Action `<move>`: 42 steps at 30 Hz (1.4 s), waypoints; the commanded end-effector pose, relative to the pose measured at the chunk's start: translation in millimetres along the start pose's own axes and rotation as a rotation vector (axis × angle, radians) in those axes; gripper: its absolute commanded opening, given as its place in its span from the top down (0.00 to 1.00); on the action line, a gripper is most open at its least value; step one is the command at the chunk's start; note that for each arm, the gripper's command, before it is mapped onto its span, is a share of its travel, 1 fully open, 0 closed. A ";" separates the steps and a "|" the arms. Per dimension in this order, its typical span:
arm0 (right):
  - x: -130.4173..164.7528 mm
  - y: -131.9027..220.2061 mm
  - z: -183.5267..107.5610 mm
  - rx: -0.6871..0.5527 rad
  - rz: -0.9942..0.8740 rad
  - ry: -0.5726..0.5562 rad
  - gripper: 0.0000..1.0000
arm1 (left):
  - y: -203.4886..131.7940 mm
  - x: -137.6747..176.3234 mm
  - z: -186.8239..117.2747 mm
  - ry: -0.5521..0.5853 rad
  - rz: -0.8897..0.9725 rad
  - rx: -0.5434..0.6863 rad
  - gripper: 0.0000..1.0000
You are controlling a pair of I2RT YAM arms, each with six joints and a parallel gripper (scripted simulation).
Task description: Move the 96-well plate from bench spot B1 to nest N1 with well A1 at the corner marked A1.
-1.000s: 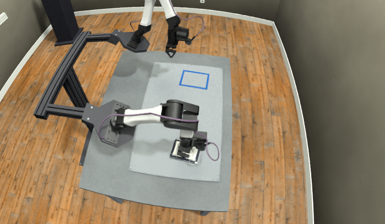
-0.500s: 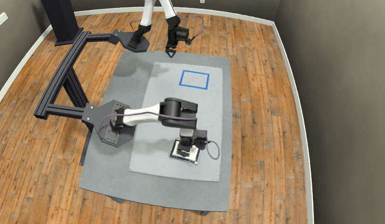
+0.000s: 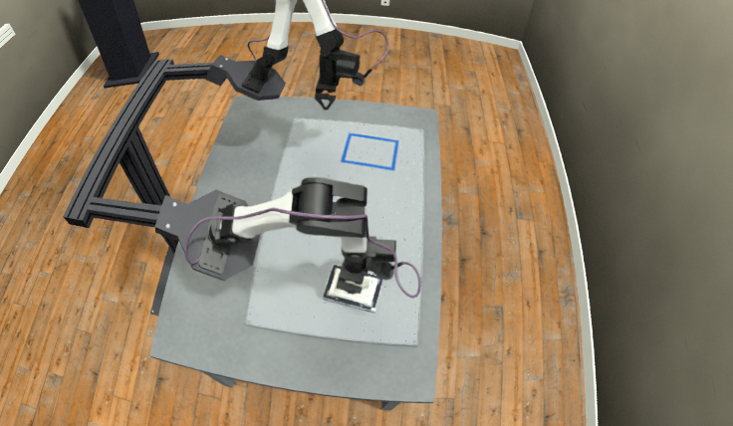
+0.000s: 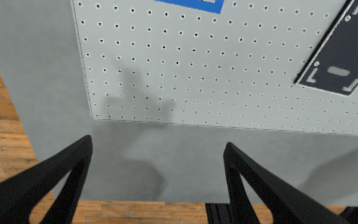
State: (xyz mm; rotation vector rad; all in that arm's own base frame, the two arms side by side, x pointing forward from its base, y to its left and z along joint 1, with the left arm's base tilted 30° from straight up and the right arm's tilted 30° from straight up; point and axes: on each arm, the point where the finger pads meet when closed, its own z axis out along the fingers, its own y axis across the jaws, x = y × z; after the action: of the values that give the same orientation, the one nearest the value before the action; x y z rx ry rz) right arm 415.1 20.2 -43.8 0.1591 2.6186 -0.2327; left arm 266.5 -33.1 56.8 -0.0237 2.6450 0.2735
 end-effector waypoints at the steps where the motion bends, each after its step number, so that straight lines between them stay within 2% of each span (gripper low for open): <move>1: 2.3 1.0 -16.1 0.006 0.002 0.007 0.00 | 0.6 -1.2 -1.2 -0.002 0.002 0.001 0.00; 14: 0.4 1.6 -41.1 0.003 0.004 0.004 0.00 | 0.6 -1.2 -1.2 -0.002 0.002 0.001 0.00; 17: 12.7 -2.5 -27.7 0.019 0.002 0.048 0.00 | 0.6 -1.2 -1.2 -0.002 0.002 0.001 0.00; 36: 12.6 -2.6 -27.7 0.018 0.003 0.047 0.00 | 0.6 -1.2 -1.2 -0.002 0.002 0.001 0.00; 37: 2.9 -7.1 -41.9 0.009 -0.029 0.013 0.00 | 0.6 -1.2 -1.2 -0.002 0.002 0.001 0.00; 40: 14.7 -6.5 -52.1 0.006 -0.143 0.011 0.00 | 0.6 -1.2 -1.2 -0.002 0.002 0.001 0.00; 42: 14.7 -6.5 -52.1 0.006 -0.143 0.011 0.00 | 0.6 -1.2 -1.2 -0.002 0.002 0.001 0.00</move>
State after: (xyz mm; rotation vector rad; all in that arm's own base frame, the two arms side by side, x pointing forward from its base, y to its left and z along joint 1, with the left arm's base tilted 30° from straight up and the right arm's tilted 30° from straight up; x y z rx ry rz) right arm 382.8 22.8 -12.1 0.0736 2.6451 -0.2636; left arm 266.5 -33.1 56.8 -0.0237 2.6450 0.2735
